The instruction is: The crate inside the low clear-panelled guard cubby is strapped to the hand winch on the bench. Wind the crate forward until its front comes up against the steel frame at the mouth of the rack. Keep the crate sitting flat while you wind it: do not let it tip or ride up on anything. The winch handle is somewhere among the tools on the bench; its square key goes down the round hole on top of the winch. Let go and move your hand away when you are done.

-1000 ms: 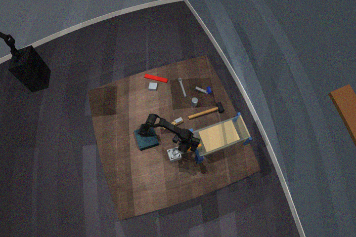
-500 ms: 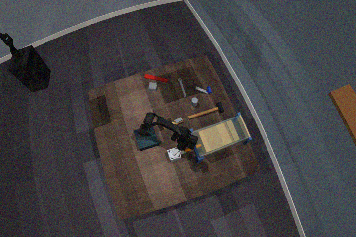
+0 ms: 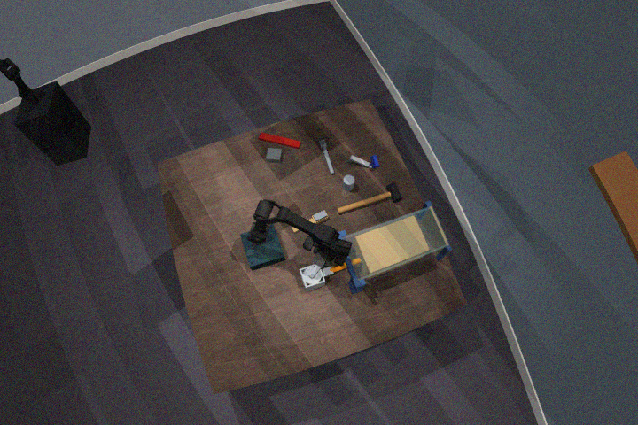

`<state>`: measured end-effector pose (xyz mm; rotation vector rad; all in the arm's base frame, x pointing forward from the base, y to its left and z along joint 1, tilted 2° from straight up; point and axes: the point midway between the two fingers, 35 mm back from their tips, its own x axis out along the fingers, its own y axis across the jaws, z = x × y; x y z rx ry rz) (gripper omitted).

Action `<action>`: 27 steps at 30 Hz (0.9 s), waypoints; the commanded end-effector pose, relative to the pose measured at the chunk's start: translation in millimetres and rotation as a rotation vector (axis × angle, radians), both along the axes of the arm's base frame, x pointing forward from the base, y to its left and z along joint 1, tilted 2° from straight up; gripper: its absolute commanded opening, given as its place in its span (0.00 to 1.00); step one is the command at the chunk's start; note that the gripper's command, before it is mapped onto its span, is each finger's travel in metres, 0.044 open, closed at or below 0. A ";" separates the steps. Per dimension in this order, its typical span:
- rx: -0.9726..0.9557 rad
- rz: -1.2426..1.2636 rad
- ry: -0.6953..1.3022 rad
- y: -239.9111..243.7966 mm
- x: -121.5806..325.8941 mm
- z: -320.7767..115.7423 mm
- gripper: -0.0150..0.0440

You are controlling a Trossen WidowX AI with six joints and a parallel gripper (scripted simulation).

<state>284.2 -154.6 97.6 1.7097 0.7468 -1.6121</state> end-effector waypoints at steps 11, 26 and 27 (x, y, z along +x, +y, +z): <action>0.027 0.003 0.024 18.2 -20.2 -4.1 0.25; 0.027 0.003 0.025 25.7 -36.9 -5.3 0.25; 0.027 0.003 0.025 26.0 -37.8 -5.3 0.25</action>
